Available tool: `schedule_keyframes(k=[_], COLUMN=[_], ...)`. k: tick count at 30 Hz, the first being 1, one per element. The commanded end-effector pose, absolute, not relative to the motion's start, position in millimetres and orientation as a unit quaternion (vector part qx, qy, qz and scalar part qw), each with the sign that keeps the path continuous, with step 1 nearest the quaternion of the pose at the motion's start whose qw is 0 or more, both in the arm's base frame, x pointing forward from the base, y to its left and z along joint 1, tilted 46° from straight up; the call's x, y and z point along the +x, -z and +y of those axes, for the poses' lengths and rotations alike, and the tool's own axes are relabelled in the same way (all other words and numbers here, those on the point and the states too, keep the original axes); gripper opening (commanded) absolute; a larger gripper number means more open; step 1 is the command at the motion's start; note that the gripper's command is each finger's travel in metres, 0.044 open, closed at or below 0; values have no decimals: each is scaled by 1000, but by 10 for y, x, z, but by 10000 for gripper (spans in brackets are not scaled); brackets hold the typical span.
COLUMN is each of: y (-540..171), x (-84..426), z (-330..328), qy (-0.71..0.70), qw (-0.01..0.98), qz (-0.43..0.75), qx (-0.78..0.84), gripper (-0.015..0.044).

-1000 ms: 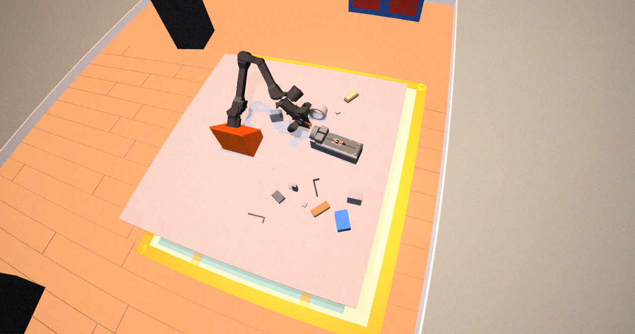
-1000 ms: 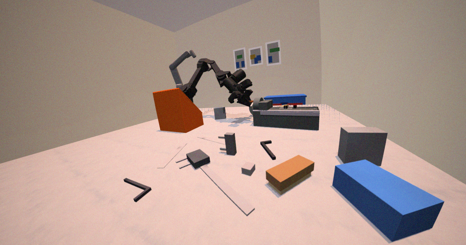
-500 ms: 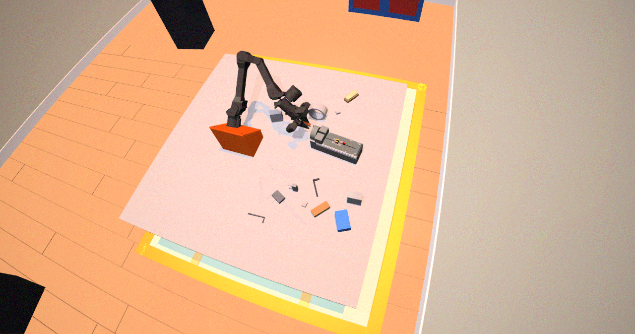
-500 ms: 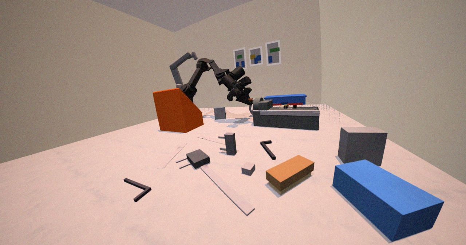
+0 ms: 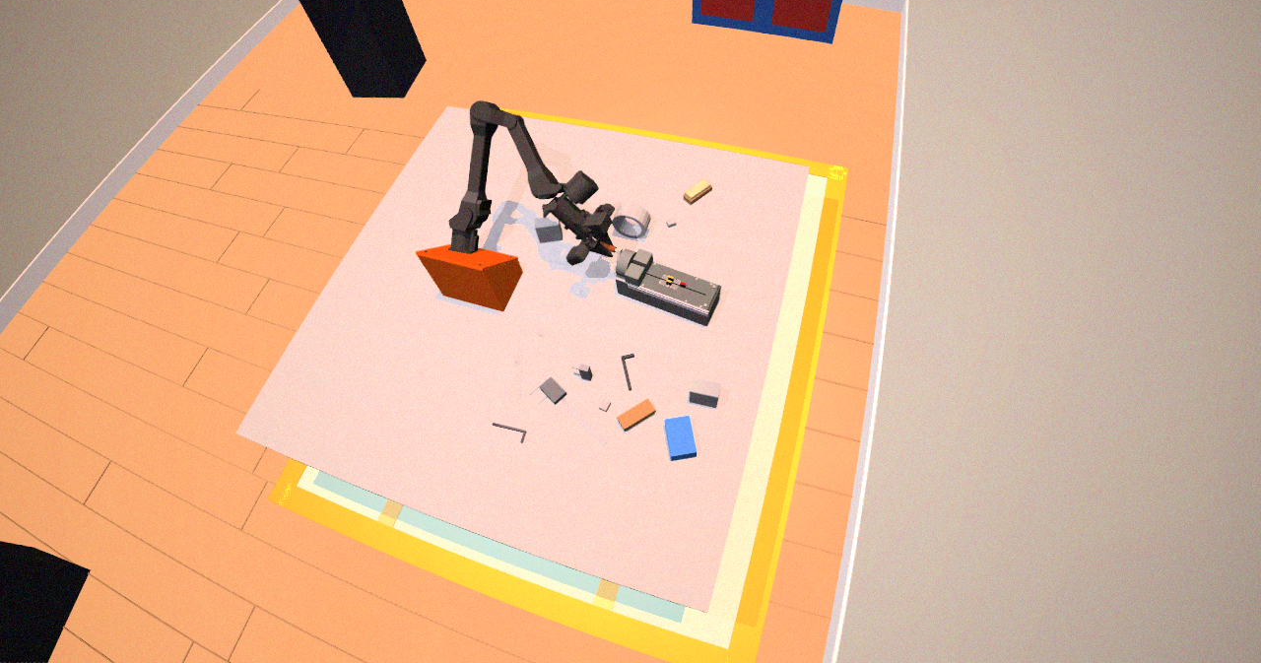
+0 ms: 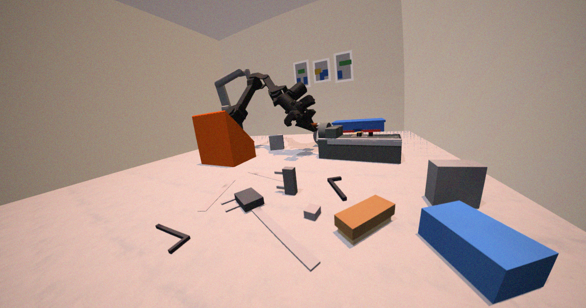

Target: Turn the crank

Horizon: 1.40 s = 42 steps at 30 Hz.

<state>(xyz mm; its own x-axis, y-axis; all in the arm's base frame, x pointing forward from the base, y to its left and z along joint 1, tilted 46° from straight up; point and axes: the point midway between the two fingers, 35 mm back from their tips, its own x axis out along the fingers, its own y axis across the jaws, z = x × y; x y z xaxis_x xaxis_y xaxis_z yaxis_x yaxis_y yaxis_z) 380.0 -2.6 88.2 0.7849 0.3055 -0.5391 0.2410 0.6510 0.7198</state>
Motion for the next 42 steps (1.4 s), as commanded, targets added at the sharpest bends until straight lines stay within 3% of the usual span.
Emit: schedule_keyframes(k=[1,42], y=[-839,-771], x=[3770,3753], z=[-107,-141], qy=[-10,-10], qw=[847,847], qz=[327,327], qx=[418,418], gripper=[0,0])
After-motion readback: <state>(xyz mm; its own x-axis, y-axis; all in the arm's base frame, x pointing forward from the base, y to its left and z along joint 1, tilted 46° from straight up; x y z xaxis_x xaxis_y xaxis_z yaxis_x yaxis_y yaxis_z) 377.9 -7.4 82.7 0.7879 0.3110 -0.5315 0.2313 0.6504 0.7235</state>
